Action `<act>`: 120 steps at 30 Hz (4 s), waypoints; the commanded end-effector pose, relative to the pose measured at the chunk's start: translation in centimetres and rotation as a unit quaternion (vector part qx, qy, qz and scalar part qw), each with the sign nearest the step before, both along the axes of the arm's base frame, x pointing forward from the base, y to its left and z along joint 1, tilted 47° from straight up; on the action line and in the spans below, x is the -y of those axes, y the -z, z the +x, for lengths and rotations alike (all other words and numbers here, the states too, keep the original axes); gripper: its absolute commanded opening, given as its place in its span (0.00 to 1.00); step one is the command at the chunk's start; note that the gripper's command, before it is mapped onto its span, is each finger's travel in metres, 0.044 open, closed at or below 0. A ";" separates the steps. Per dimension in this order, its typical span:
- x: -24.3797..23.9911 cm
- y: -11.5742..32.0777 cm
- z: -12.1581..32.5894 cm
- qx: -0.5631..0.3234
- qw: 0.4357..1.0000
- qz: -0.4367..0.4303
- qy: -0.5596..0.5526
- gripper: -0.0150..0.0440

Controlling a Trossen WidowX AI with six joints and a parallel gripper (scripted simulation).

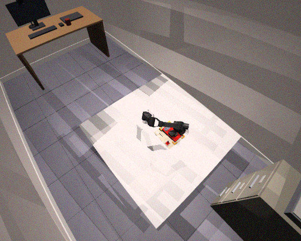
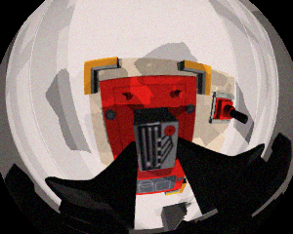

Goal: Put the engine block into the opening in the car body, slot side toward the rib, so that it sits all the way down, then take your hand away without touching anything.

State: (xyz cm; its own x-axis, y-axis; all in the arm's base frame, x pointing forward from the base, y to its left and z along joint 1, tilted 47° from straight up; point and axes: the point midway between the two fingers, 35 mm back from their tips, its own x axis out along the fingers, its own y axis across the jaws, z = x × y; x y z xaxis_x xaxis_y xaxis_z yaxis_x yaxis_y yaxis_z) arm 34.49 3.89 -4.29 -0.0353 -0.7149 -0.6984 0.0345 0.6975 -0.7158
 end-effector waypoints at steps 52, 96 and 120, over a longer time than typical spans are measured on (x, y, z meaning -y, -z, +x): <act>0.9 0.9 0.0 -0.002 1.000 -0.003 -0.002 0.52; -0.1 -0.3 0.1 -0.002 1.000 -0.002 -0.002 0.64; -0.1 -0.3 0.1 -0.002 1.000 -0.002 -0.002 0.25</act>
State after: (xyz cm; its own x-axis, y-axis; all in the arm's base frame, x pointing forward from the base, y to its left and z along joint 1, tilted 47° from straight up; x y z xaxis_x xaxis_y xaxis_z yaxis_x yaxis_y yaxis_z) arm 34.62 3.92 -4.06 -0.0318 -0.7209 -0.6923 0.0233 0.6919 -0.7216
